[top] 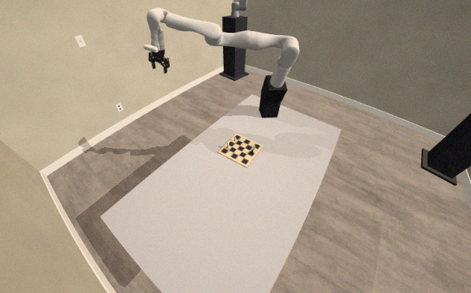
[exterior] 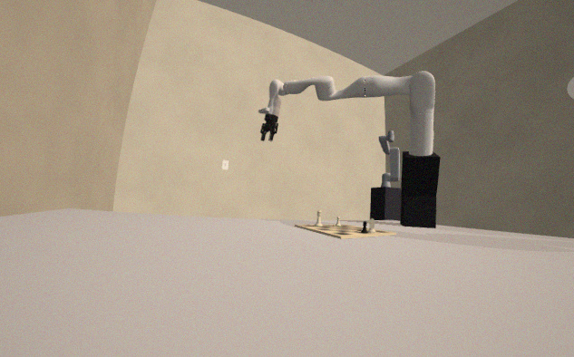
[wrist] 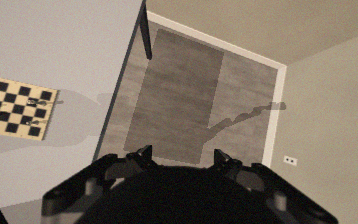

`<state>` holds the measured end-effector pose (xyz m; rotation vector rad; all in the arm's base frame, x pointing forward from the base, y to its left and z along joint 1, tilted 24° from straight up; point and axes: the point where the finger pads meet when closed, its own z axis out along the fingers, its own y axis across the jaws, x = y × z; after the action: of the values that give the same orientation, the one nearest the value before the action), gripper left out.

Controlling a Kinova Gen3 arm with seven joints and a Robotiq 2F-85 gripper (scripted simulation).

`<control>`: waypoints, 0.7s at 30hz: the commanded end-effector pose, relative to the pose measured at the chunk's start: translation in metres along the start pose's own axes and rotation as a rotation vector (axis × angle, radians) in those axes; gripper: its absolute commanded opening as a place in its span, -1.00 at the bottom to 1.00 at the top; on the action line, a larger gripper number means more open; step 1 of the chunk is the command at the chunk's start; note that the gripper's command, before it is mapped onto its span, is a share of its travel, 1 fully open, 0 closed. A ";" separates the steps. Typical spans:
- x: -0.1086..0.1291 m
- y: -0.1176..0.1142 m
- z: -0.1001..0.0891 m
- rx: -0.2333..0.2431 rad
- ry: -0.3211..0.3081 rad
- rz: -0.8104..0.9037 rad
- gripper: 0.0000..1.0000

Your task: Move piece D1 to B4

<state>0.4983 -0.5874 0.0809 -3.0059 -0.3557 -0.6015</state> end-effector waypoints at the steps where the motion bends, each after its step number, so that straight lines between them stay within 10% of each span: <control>1: -0.004 -0.027 0.044 0.086 -0.003 -0.057 1.00; 8: 0.000 -0.090 0.111 0.259 0.043 -0.252 1.00; 11: 0.000 -0.090 0.111 0.259 0.043 -0.252 1.00; 21: 0.007 -0.203 0.199 0.517 0.205 -0.592 1.00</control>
<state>0.5324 -0.3976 -0.0718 -2.3754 -1.1637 -0.7094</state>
